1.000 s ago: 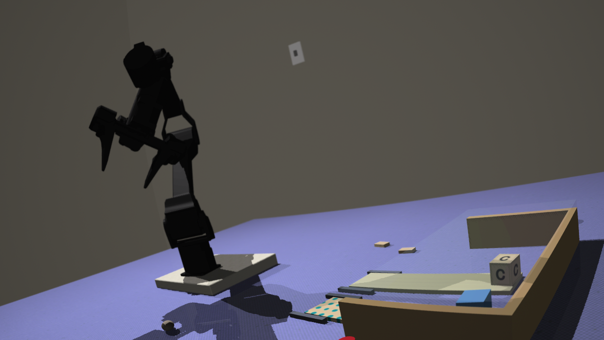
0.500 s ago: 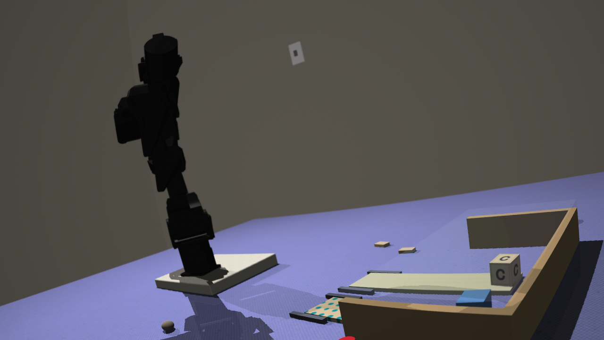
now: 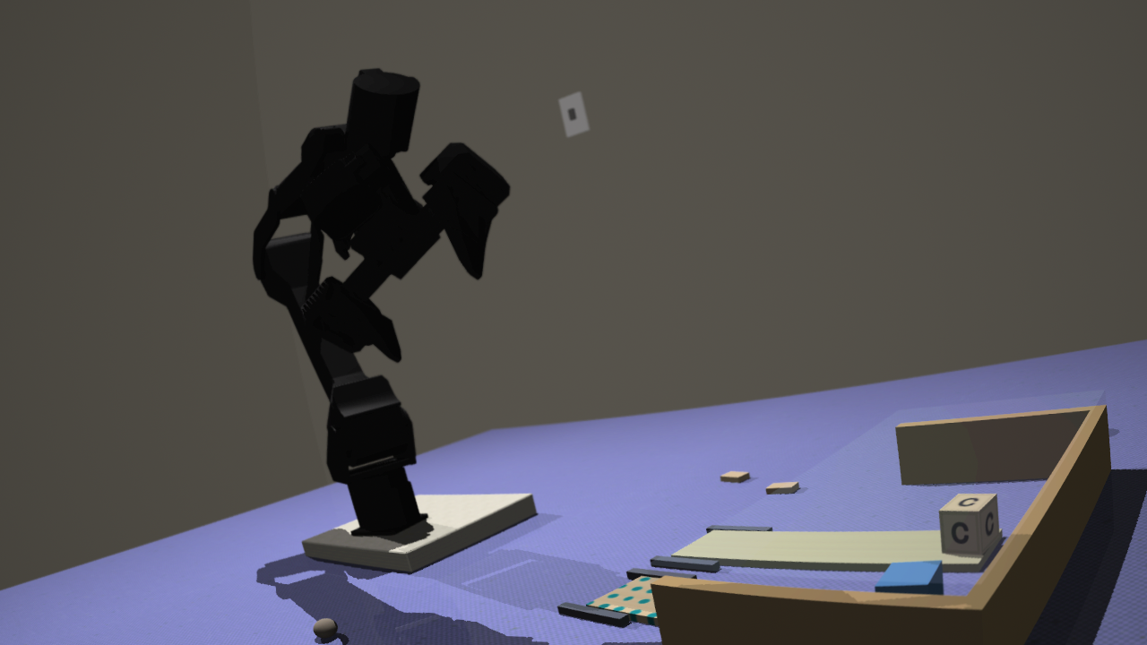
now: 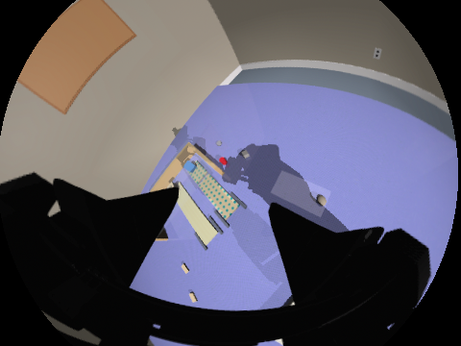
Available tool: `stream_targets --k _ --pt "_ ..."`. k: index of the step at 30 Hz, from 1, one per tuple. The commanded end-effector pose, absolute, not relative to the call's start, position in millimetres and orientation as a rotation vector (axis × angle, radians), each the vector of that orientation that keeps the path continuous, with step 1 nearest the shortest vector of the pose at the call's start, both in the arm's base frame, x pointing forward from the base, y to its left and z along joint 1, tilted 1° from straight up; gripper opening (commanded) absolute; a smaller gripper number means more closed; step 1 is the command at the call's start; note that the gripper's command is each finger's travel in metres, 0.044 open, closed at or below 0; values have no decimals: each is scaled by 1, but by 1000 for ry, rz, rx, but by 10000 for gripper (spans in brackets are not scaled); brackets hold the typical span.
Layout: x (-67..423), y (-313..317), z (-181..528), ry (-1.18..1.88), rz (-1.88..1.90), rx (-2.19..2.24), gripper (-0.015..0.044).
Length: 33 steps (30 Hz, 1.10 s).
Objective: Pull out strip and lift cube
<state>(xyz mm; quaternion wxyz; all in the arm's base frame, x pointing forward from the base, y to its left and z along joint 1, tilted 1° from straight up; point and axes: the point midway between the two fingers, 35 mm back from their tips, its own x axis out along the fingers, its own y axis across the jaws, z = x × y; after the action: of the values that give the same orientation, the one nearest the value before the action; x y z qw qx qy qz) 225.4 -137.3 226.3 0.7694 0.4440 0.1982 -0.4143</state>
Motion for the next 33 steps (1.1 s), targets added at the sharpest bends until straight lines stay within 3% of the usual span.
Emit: stream_targets --k 1,9,31,33 --pt "285 -92 209 601 -451 413 400" --pt "316 -54 205 595 -177 42 400" --pt "316 -54 205 595 -177 42 400" --pt "319 -54 202 626 -177 51 348"
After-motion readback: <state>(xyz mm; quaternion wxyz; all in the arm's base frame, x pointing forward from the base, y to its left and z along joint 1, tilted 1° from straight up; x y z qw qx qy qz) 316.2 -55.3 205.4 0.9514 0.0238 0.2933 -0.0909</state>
